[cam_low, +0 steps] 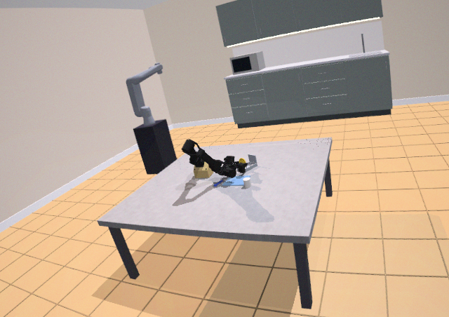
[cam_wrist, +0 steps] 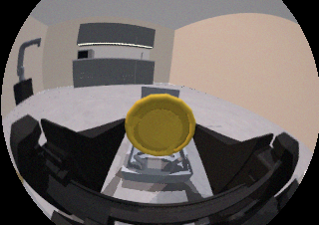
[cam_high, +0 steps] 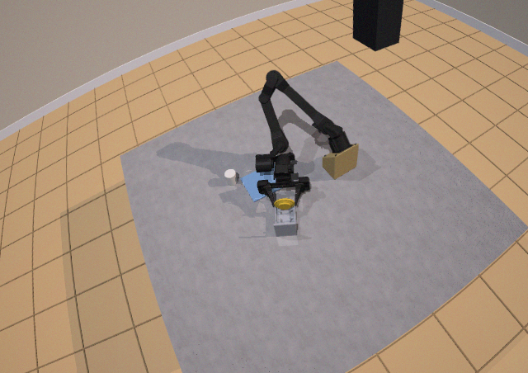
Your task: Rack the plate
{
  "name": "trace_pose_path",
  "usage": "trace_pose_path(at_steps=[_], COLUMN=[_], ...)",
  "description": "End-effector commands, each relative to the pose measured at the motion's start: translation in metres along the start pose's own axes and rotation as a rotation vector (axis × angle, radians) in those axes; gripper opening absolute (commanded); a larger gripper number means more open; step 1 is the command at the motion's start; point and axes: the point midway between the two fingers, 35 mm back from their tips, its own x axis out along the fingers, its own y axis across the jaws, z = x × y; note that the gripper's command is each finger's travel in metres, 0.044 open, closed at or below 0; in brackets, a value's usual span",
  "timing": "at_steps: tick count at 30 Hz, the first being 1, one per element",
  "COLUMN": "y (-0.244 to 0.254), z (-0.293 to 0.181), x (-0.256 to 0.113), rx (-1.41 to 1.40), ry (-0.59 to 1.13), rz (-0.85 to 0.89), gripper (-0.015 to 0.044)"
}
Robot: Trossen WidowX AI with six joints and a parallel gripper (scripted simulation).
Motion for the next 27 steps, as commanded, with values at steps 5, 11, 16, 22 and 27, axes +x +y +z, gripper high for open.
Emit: trace_pose_path(at_steps=[5,11,16,22,27], y=[0.0,0.0,0.0,0.0,-0.007], z=[0.0,0.0,0.0,0.0,0.04], x=[0.0,0.0,0.0,0.0,-0.002], rx=[-0.001,-0.001,-0.001,-0.001,-0.003], ry=[0.0,0.0,0.0,0.0,0.006], rz=[-0.001,-0.001,-0.001,-0.001,0.008], gripper=[0.0079,0.0236,0.0367,0.04,0.04])
